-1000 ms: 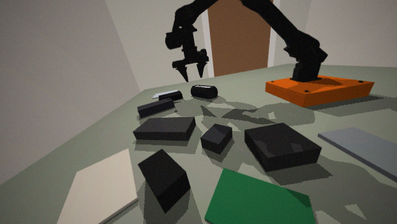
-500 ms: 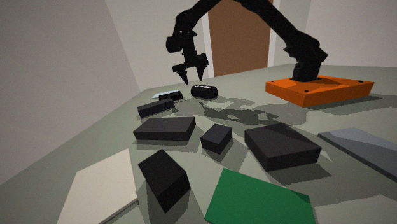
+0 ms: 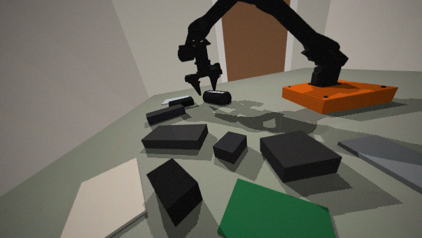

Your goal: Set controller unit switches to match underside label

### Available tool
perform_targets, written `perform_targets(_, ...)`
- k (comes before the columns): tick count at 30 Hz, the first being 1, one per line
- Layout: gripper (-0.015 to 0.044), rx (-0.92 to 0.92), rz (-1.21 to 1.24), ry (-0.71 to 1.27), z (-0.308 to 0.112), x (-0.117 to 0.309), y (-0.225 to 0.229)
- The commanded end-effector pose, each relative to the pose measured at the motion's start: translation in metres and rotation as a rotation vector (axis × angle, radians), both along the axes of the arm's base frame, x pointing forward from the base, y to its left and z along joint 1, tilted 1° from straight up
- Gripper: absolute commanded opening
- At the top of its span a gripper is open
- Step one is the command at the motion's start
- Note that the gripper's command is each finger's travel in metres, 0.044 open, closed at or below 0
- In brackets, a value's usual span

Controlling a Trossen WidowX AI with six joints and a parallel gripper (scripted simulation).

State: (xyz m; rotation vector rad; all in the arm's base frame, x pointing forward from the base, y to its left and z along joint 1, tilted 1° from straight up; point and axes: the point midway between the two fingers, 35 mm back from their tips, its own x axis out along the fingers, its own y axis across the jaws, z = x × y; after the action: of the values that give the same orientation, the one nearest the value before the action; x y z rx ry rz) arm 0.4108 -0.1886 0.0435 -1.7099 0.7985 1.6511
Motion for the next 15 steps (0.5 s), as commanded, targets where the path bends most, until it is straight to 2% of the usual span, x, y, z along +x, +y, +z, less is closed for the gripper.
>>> perform_targets(1,0.0440,-0.003,0.003,0.006,-0.008,-0.002,0.000)
perform_targets(9,0.0440,-0.004,0.003,0.006,-0.018,-0.002,0.000)
perform_targets(12,0.0361,-0.004,0.003,0.006,-0.018,-0.002,0.000)
perform_targets(15,0.0341,-0.004,0.003,0.006,-0.018,-0.002,0.000)
